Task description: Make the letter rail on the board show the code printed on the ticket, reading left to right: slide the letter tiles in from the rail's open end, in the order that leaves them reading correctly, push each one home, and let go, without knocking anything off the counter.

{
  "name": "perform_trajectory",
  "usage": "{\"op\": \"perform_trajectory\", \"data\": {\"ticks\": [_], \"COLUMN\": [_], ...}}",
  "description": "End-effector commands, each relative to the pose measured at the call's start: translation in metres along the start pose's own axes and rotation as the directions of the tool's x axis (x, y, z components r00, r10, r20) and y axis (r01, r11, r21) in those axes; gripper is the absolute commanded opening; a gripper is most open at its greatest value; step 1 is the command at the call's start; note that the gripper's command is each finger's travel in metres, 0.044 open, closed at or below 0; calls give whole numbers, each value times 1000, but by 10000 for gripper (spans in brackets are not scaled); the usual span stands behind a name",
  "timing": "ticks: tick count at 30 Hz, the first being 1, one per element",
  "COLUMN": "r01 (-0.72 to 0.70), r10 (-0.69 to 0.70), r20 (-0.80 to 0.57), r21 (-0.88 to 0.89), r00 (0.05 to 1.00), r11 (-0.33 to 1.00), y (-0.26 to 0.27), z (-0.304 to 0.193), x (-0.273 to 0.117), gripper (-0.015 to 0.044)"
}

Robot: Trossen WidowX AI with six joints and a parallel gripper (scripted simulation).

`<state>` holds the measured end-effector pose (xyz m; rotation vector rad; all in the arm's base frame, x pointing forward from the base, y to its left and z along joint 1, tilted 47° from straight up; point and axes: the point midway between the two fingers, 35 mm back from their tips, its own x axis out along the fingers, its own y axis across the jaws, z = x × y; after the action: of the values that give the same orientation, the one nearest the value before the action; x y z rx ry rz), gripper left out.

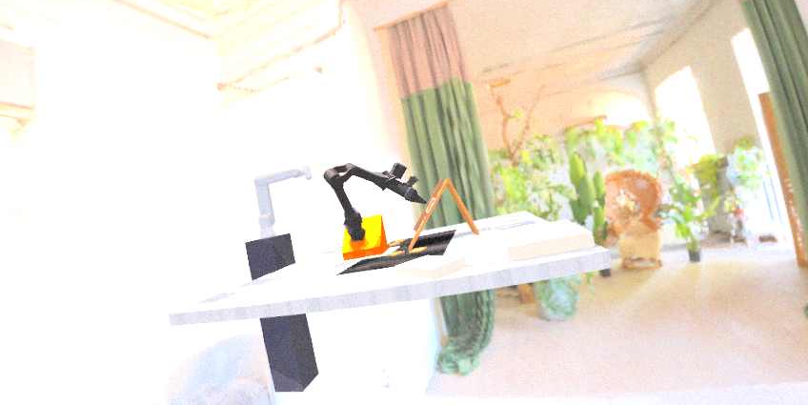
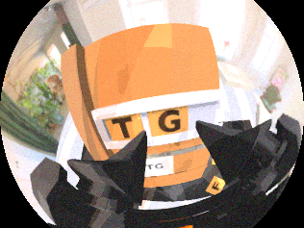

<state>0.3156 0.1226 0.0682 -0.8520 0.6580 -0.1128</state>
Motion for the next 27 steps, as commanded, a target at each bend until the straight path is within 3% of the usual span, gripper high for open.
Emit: {"op": "perform_trajectory", "data": {"ticks": [1,27], "r01": [2,1], "r10": [-2,-1], "r20": [1,0], "r21": [2,2], "r00": [1000,1000], "r11": [1000,1000], "y": [0,0], "z": [0,0], "x": [-3,-20], "gripper": [295,295]}}
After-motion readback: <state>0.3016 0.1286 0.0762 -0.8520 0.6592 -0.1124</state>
